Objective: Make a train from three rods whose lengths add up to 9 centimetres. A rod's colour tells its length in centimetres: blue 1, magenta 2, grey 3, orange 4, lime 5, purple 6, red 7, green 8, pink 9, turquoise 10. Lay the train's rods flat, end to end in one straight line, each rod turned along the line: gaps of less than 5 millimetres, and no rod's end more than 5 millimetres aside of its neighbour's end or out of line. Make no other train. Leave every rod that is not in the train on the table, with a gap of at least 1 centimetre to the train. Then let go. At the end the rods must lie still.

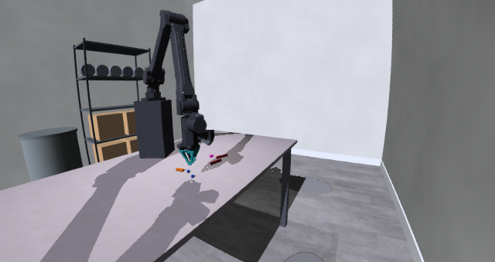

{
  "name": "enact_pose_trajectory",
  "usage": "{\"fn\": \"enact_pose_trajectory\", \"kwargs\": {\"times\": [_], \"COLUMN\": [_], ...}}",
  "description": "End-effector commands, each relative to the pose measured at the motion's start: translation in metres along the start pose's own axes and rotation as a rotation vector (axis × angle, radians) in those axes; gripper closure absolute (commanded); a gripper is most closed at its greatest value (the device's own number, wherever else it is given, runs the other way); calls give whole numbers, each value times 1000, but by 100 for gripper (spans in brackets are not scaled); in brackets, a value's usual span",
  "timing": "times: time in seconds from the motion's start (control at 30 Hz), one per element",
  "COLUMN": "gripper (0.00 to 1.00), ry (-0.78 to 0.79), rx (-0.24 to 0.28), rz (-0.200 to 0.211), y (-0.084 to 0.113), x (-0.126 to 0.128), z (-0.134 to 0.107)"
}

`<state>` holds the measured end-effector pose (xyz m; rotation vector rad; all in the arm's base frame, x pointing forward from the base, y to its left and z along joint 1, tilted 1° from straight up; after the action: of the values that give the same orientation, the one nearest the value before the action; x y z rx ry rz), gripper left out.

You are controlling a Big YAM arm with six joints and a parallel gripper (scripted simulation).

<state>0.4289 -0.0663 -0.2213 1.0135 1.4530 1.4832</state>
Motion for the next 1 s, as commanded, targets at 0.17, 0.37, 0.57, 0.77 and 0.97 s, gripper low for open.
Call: {"fn": "enact_pose_trajectory", "kwargs": {"times": [0.17,0.37,0.57,0.77,0.97], "gripper": [77,77,77,77,77], "ry": [19,19,19,19,19], "rx": [-31,-30,-29,-29,-29], "rz": [-14,-13,-13,-12,-12], "y": [-12,-22,-28,-36,-41], "x": [-4,-4,-4,-3,-3], "z": [16,15,15,15,15]}}
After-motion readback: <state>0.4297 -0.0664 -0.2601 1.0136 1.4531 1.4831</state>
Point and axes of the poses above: the point where the finger pads meet when closed, its own y axis back along the fingers, its own x axis across the jaws, z = x × y, the point moved 3 cm from there along y, back along the fingers, and after that the axes turned 6 degrees about -y, right-handed, at the moved point
